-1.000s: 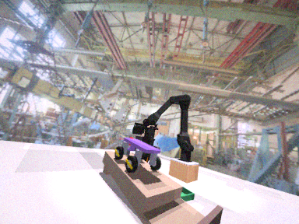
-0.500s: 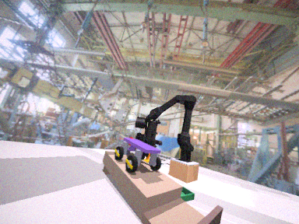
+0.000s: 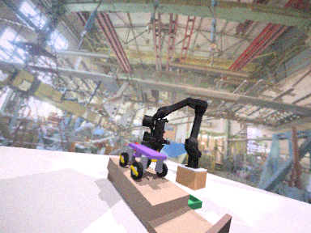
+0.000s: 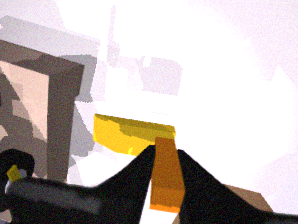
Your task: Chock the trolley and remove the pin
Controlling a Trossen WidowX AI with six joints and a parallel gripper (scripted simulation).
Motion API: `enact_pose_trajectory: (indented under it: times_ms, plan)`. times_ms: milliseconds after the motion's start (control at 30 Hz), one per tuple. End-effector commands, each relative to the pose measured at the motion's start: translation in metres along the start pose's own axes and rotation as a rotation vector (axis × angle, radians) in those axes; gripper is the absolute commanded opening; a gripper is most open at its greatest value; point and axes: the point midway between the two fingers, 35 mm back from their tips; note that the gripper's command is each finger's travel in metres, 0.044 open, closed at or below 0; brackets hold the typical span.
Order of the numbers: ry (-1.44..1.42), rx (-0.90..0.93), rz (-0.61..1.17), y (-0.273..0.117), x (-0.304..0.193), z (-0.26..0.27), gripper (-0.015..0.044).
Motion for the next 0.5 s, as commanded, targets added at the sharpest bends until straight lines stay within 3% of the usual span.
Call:
enact_pose_trajectory:
  times_ms: [0, 467]
  plan:
    - [-0.001, 0.011, -0.015, -0.017, 0.002, 0.002, 0.0]
    - [-0.001, 0.012, -0.015, -0.05, 0.006, 0.004, 0.0]
Point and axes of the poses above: the point midway between the two fingers, 35 mm back from their tips, its own y axis out along the fingers, its own z axis across the jaws, x = y × z, and after that the axes turned 15 degrees about -y, right-handed
